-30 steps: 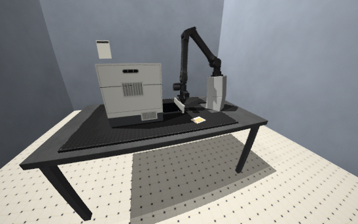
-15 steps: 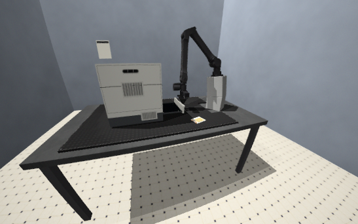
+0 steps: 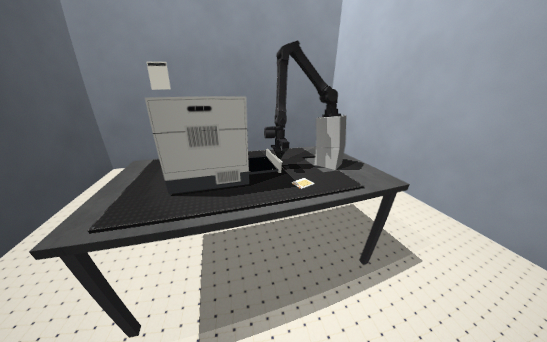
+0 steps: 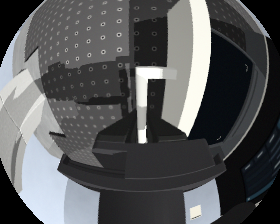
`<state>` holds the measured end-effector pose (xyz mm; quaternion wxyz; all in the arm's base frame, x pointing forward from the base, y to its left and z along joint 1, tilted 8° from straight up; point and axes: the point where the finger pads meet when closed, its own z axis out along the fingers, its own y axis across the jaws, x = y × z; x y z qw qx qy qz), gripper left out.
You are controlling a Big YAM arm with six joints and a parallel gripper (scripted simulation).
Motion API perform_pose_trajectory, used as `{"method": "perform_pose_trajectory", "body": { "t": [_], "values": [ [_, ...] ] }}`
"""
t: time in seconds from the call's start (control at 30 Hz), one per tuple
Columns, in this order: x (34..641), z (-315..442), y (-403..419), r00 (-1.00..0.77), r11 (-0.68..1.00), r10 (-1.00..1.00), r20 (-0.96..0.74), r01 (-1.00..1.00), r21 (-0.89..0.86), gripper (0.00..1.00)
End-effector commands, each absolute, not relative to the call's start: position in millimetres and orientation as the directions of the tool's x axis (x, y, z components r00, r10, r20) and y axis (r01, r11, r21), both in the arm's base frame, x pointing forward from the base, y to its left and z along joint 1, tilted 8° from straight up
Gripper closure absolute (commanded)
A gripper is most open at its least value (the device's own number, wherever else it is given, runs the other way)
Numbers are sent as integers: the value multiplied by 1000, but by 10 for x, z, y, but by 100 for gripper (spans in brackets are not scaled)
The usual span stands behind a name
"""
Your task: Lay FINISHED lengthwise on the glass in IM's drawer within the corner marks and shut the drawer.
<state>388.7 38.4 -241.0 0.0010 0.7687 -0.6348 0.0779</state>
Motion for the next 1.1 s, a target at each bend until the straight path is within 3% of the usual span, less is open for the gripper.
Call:
{"method": "perform_pose_trajectory", "body": {
  "t": [0.0,1.07],
  "values": [
    [3773,-2430,346,183,-192,-976,117,-979,-67,93],
    [3684,-2430,321,182,-191,-976,117,-979,-70,93]
  ]
}}
